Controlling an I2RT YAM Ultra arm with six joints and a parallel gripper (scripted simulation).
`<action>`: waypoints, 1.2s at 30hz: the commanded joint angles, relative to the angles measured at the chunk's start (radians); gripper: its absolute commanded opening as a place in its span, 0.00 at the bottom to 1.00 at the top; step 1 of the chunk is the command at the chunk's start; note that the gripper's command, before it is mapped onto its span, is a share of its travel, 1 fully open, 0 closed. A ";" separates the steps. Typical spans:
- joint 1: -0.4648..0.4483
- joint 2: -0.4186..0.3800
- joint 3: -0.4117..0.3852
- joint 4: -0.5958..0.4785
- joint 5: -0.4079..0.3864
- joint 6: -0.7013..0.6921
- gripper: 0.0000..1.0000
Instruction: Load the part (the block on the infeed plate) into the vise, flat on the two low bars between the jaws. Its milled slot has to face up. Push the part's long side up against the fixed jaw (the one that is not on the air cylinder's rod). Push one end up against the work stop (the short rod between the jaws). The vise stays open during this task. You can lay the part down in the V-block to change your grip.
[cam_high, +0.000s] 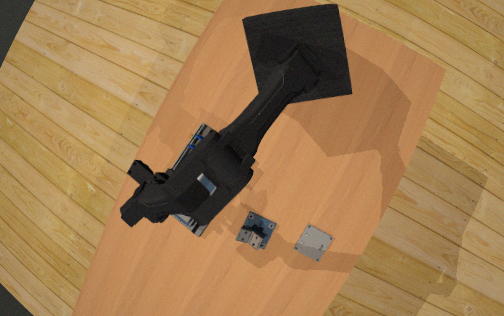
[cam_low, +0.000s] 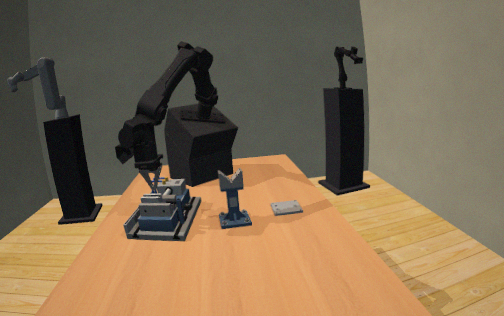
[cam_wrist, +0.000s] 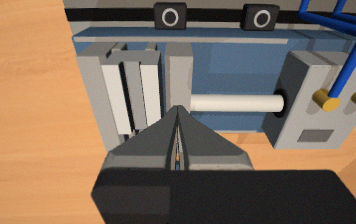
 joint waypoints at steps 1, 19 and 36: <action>-0.009 0.004 0.000 0.020 0.015 0.012 0.00; -0.003 -0.009 -0.003 0.014 0.015 0.013 0.00; -0.003 -0.009 -0.003 0.014 0.015 0.013 0.00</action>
